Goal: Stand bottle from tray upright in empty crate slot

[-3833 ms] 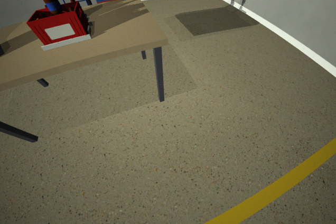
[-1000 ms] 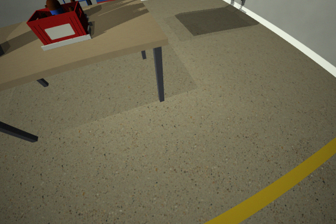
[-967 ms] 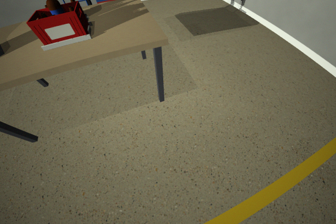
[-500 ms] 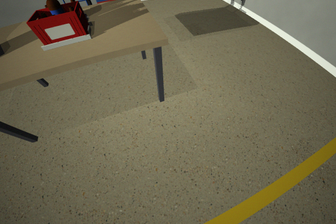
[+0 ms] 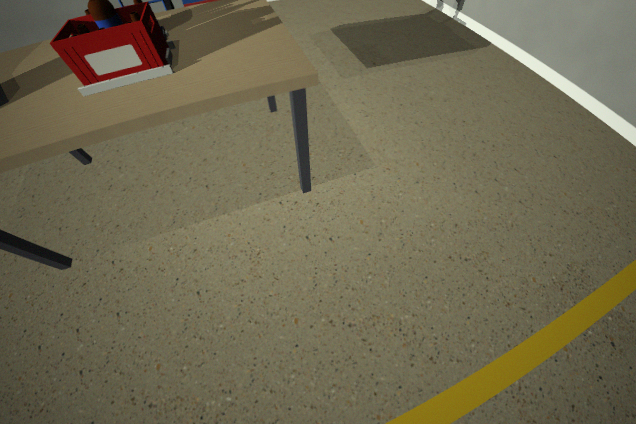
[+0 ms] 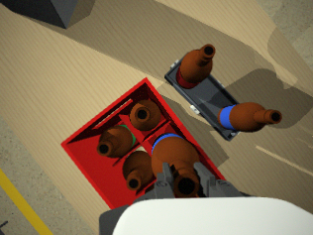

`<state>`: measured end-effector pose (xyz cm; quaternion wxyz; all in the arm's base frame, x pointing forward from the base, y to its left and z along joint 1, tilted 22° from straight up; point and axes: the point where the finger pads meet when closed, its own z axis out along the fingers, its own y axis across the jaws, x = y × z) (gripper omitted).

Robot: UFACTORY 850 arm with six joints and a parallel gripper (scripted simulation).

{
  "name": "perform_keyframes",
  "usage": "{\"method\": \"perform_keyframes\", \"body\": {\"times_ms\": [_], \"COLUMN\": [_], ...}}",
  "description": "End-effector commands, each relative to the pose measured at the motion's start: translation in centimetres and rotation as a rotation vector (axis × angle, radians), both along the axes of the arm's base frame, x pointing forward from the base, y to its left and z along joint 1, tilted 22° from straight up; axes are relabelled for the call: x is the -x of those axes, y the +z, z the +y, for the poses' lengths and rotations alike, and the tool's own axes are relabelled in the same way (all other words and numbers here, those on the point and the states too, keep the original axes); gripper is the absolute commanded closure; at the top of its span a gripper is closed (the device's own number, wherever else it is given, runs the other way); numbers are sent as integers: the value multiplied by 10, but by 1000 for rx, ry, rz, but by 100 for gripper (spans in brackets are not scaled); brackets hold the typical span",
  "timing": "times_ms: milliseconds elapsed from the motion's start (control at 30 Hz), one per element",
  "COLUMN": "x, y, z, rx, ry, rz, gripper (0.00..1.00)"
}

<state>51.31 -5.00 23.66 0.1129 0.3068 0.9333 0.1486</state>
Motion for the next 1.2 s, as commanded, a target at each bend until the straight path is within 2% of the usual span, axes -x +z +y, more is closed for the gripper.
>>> {"method": "perform_keyframes", "body": {"times_ms": [0,1167], "x": [-1,-11], "y": [-1,-31], "z": [0,7], "rx": [0,0], "ry": [0,0], "rz": [-2,-2], "gripper": [100,100]}}
